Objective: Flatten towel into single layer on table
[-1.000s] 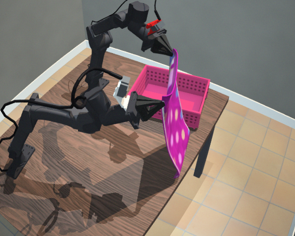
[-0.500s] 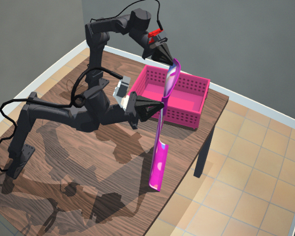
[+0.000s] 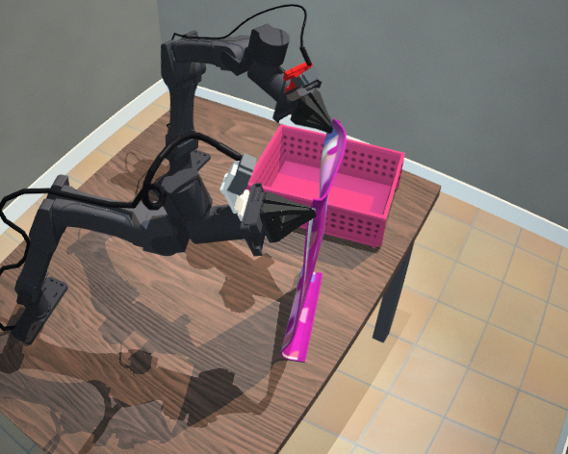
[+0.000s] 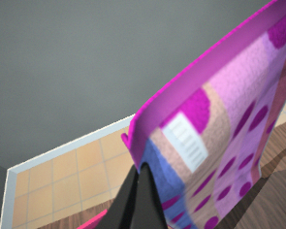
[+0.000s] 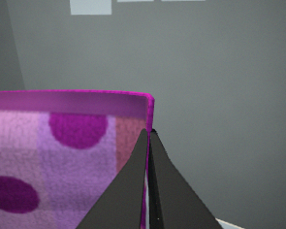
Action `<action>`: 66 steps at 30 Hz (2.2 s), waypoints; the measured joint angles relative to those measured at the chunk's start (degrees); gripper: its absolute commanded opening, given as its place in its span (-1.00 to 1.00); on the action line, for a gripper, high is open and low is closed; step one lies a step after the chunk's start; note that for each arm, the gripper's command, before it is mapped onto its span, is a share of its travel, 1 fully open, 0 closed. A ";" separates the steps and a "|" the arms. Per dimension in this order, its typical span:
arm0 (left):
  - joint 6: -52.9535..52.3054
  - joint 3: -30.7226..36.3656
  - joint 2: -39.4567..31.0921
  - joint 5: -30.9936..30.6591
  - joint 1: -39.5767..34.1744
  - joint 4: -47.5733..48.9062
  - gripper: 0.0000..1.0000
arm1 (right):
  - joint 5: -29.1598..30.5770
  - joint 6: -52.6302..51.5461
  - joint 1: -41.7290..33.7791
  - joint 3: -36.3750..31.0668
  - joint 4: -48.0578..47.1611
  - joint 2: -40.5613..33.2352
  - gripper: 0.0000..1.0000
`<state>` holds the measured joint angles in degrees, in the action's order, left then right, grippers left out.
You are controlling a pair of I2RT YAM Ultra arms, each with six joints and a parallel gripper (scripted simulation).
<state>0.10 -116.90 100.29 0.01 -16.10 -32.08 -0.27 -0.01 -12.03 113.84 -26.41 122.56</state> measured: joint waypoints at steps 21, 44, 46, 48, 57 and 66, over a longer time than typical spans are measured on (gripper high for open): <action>0.00 0.00 -0.61 0.00 0.00 1.62 -1.00 | 0.00 0.00 0.00 -0.02 0.00 -0.55 -1.00; 0.00 0.00 -0.61 0.00 0.00 1.62 -1.00 | 0.00 0.00 0.00 0.00 -0.02 -0.57 -1.00; 0.00 0.00 -0.61 0.00 0.00 1.62 -1.00 | 0.00 0.00 0.00 0.00 -0.02 -0.57 -1.00; 0.00 0.33 -0.72 -0.02 0.04 2.08 -1.00 | 0.00 0.00 0.00 0.15 -0.72 -0.31 -1.00; -0.02 1.79 0.83 -0.02 2.91 5.05 -1.00 | 0.02 0.00 -0.98 7.39 -9.90 10.69 -1.00; -0.02 1.36 1.68 0.09 3.30 5.53 -1.00 | 0.02 0.00 -1.29 10.12 -11.80 14.73 -1.00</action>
<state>0.08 -115.55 101.97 0.10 -12.80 -26.55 -0.25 -0.01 -13.32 123.96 -38.22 137.29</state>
